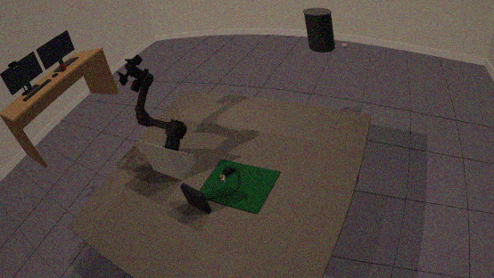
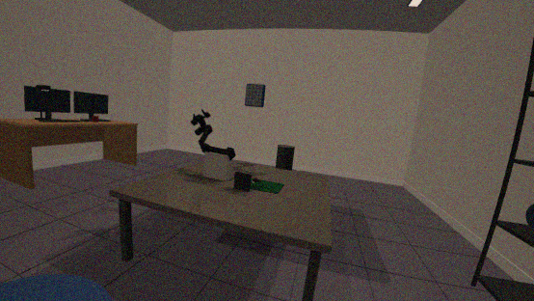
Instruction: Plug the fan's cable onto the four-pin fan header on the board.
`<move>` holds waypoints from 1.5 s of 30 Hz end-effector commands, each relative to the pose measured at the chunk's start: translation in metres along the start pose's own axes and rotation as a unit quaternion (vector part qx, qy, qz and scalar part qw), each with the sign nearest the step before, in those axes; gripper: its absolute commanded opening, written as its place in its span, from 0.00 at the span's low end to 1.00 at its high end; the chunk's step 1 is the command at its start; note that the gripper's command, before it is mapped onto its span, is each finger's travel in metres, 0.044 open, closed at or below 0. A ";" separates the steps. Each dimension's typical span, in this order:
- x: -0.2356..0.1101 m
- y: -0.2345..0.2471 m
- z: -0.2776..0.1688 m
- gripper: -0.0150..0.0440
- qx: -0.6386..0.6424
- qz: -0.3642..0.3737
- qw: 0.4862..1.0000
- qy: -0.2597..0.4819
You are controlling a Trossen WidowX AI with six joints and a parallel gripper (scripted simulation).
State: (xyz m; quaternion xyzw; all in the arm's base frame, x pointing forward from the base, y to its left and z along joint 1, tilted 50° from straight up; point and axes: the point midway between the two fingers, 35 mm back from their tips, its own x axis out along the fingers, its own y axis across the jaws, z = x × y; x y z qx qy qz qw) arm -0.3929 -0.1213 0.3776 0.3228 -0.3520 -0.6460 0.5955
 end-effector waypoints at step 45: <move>-0.059 0.445 -0.177 0.61 -0.611 0.233 0.664 -0.362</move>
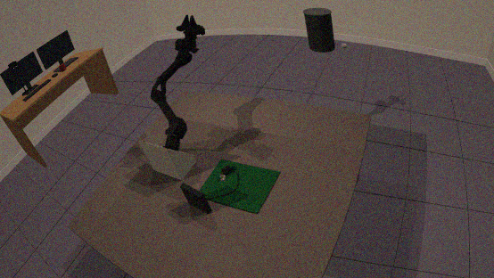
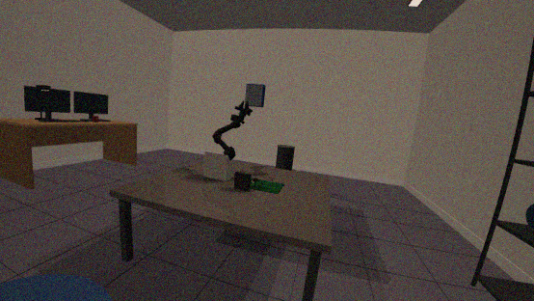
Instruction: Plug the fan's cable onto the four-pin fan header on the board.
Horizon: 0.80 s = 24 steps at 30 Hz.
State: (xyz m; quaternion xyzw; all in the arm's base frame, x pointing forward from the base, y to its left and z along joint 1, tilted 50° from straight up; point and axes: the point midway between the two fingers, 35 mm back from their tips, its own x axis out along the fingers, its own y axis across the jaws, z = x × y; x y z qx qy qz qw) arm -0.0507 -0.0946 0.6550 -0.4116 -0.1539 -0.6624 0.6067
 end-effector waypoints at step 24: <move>-0.129 0.419 0.018 0.61 -0.229 0.519 0.788 -0.238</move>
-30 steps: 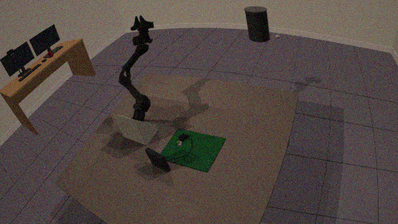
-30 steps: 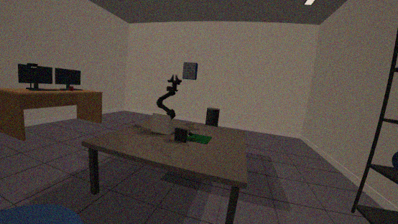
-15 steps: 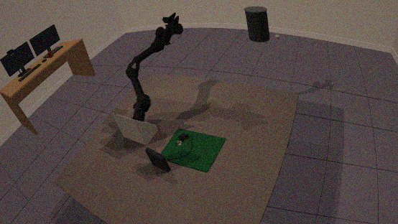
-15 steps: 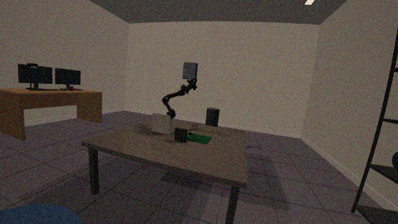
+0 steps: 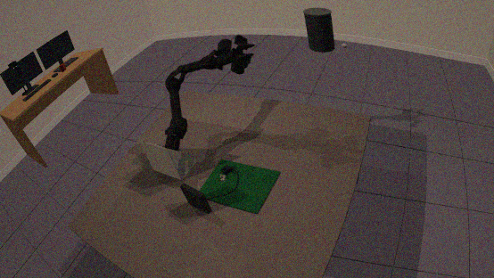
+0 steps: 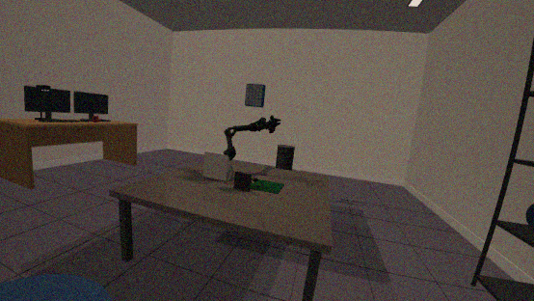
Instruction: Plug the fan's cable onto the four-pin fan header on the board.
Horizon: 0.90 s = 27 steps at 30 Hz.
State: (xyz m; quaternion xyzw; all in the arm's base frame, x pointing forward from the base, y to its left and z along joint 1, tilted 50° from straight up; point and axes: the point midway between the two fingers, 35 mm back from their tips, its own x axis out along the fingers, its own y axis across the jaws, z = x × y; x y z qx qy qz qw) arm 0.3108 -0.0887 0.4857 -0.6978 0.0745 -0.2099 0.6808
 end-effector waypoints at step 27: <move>-0.135 0.404 0.090 0.61 0.181 0.769 0.585 -0.184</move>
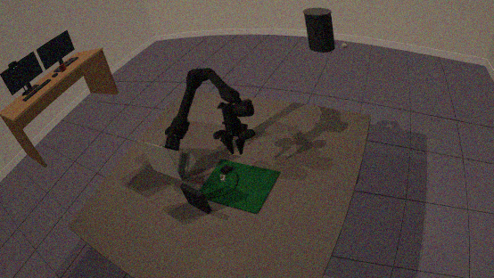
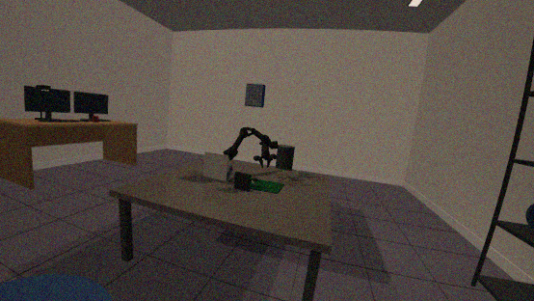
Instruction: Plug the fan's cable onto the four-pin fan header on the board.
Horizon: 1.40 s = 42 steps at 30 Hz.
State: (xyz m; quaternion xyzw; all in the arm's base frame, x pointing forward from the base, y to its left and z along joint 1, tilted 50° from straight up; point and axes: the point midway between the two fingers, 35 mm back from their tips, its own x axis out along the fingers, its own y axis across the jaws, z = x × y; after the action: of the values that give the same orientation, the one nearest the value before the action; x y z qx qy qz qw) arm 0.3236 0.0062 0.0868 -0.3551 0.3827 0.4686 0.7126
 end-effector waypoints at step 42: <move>0.093 0.082 0.025 0.61 0.121 0.173 0.976 -0.057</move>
State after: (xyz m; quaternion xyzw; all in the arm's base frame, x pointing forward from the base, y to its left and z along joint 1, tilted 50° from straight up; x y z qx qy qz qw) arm 0.2760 0.0803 0.0099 -0.1673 0.4550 0.5494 0.6806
